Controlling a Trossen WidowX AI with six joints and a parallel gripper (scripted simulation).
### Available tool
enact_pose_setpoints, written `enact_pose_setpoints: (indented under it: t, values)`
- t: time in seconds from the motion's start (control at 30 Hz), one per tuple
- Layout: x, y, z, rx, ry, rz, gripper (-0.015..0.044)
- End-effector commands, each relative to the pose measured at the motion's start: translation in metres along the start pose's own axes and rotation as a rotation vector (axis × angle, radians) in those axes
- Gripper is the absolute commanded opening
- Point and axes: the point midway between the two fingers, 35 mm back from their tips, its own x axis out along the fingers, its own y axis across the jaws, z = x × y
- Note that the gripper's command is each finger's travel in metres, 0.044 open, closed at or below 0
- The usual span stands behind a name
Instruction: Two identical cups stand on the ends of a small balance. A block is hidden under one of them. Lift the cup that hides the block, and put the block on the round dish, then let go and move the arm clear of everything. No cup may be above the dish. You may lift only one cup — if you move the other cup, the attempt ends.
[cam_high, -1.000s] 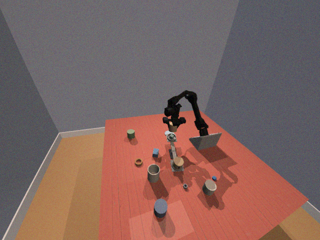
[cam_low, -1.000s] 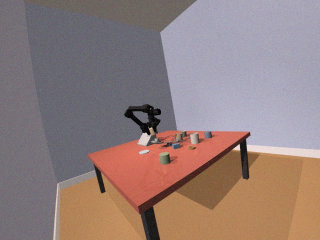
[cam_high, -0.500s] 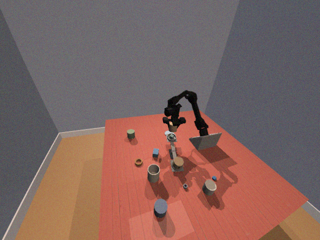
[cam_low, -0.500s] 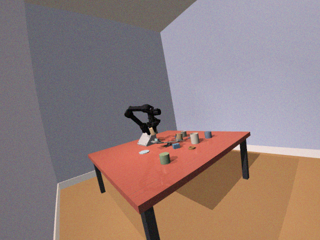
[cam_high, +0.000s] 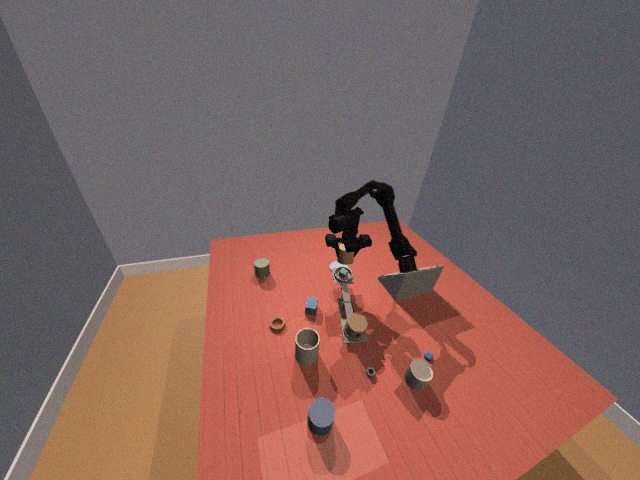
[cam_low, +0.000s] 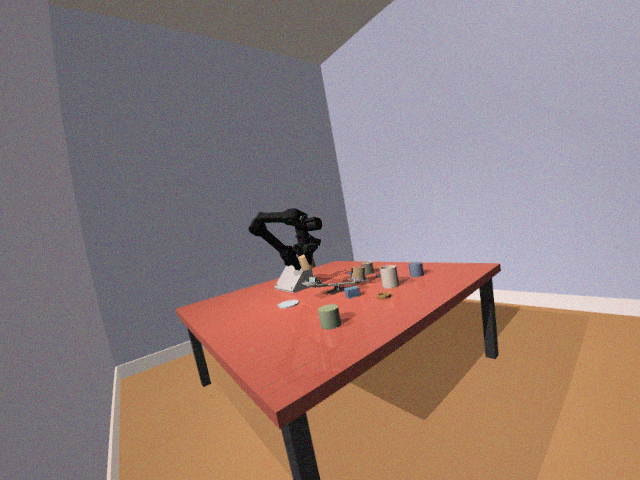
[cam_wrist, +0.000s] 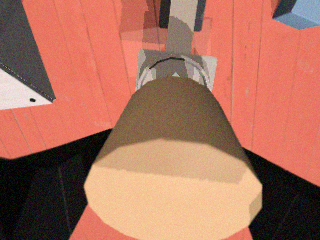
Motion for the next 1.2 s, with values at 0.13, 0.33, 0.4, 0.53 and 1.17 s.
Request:
enact_pose_setpoints:
  t: [0.13, 0.33, 0.4, 0.53, 1.17]
  values:
    - [0.0, 0.0, 0.0, -0.003, 0.0, 0.0, 0.0]
    - [0.001, 0.0, -0.001, -0.003, -0.002, 0.0, 0.0]
    - [0.006, 0.0, -0.008, 0.0, -0.012, 0.007, 0.0]
    - [0.02, 0.003, -0.029, 0.009, -0.041, 0.023, 0.0]
    - [0.069, 0.042, -0.118, 0.117, -0.099, 0.027, 0.0]
